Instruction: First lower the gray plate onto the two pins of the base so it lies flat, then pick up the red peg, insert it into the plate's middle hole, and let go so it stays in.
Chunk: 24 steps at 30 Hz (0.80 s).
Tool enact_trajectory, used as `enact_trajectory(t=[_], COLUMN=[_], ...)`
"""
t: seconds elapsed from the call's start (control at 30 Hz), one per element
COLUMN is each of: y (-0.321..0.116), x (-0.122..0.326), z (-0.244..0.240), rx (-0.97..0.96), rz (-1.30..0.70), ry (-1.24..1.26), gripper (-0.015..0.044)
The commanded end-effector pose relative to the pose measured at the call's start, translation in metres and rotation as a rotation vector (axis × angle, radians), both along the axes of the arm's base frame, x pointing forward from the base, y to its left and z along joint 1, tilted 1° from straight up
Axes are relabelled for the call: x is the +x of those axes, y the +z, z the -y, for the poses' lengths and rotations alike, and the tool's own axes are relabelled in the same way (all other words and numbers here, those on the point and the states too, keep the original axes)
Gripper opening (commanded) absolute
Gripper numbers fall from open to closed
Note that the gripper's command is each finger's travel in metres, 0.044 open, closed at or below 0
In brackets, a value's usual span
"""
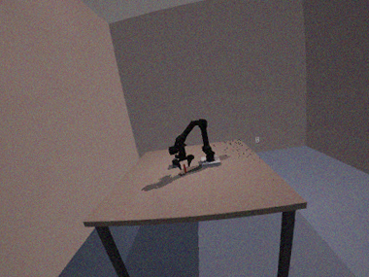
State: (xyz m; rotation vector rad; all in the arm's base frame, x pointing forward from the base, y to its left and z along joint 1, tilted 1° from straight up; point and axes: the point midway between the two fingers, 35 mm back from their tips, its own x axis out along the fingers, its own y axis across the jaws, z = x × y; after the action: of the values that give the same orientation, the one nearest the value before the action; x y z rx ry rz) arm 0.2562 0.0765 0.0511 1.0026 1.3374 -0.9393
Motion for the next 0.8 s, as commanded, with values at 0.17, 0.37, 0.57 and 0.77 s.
enact_trajectory(t=[0.17, 0.37, 0.57, 0.77], y=[-0.0004, -0.0004, -0.0004, 0.0045], x=[0.0003, 0.0003, 0.0003, 0.0011], z=[0.0005, 0.0005, 0.0005, 0.0004], rx=[-0.004, -0.004, -0.004, -0.004], rz=[0.002, 0.002, 0.002, 0.002], ry=[-0.004, -0.004, -0.004, -0.004], gripper=[0.0099, 0.0000, 0.0000, 0.0000])
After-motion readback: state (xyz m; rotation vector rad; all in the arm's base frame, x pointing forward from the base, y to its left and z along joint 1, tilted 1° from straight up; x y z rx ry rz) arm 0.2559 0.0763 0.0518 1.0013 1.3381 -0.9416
